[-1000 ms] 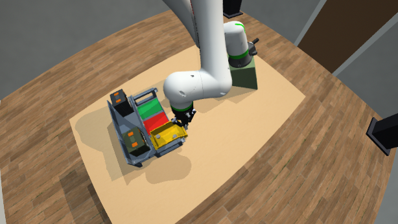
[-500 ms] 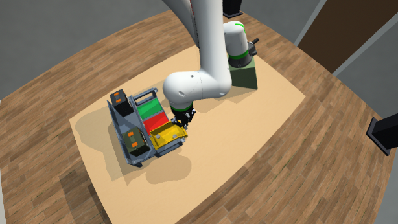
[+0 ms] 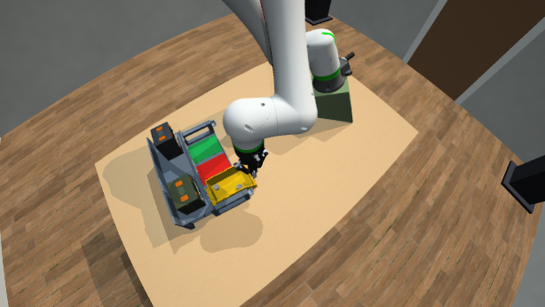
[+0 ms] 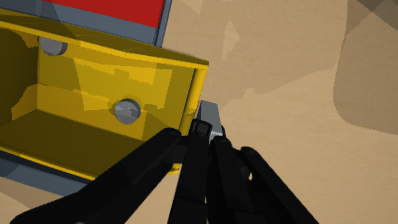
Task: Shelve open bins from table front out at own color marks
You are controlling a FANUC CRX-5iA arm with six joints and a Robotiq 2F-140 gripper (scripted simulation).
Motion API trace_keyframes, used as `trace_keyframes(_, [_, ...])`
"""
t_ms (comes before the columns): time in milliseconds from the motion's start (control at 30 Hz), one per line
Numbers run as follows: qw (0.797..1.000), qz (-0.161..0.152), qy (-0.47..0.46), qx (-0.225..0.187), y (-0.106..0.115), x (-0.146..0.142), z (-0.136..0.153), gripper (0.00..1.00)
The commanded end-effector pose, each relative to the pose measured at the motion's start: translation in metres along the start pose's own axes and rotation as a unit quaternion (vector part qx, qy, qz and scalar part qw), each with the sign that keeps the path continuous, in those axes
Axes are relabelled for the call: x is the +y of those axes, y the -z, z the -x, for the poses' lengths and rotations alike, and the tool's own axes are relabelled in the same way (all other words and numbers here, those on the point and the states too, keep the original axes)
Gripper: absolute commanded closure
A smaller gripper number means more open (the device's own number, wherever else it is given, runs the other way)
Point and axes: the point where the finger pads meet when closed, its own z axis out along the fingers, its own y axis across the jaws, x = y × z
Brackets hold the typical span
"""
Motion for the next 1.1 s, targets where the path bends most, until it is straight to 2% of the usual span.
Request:
trace_keyframes(0, [1.000,0.000,0.000,0.000,0.0002,-0.0002,0.0001,1.00])
trace_keyframes(1067, [1.000,0.000,0.000,0.000,0.0002,-0.0068,0.0001,1.00])
